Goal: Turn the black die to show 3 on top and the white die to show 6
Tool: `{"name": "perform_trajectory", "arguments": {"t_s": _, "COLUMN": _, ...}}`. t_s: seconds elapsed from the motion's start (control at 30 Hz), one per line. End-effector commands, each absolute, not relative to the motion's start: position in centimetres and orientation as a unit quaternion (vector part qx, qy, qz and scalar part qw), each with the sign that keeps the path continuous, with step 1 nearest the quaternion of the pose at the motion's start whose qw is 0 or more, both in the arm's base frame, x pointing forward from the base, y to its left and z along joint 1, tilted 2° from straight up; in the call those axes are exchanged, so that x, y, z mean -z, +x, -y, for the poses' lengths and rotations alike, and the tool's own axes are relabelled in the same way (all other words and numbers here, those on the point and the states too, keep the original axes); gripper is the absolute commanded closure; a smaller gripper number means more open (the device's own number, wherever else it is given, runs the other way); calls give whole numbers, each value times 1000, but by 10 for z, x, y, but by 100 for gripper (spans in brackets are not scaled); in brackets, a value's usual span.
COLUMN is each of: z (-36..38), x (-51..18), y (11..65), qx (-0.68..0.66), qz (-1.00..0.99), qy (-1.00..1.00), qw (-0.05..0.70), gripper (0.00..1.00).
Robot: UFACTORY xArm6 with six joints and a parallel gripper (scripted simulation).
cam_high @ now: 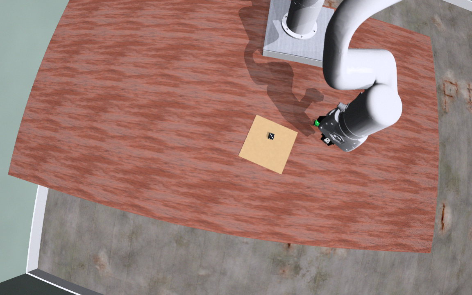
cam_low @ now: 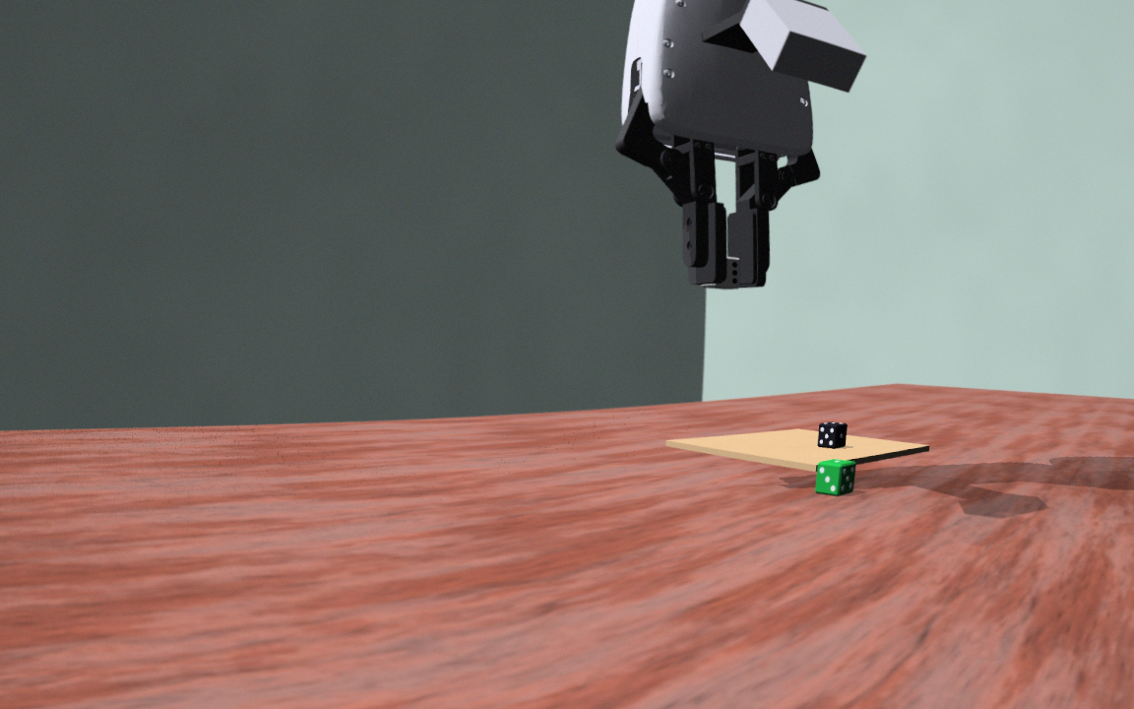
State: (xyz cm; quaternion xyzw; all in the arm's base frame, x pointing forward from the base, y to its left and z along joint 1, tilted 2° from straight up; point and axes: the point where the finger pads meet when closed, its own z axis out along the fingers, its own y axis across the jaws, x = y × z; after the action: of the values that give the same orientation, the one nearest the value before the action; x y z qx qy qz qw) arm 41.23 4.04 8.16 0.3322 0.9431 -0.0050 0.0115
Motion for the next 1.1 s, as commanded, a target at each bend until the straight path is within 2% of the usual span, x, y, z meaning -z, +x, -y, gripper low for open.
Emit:
{"name": "perform_trajectory", "arguments": {"t_s": 0.0, "z": -41, "x": -83, "y": 414, "qx": 4, "qz": -943, "qy": 332, "qw": 14, "gripper": 89}}
{"name": "perform_trajectory", "arguments": {"t_s": 0.5, "z": -40, "x": -83, "y": 415, "qx": 5, "qz": -966, "qy": 260, "qw": 14, "gripper": 89}}
{"name": "perform_trajectory", "arguments": {"t_s": 1.07, "z": -40, "x": -82, "y": 417, "qx": 8, "qz": -1000, "qy": 24, "qw": 12, "gripper": 89}}
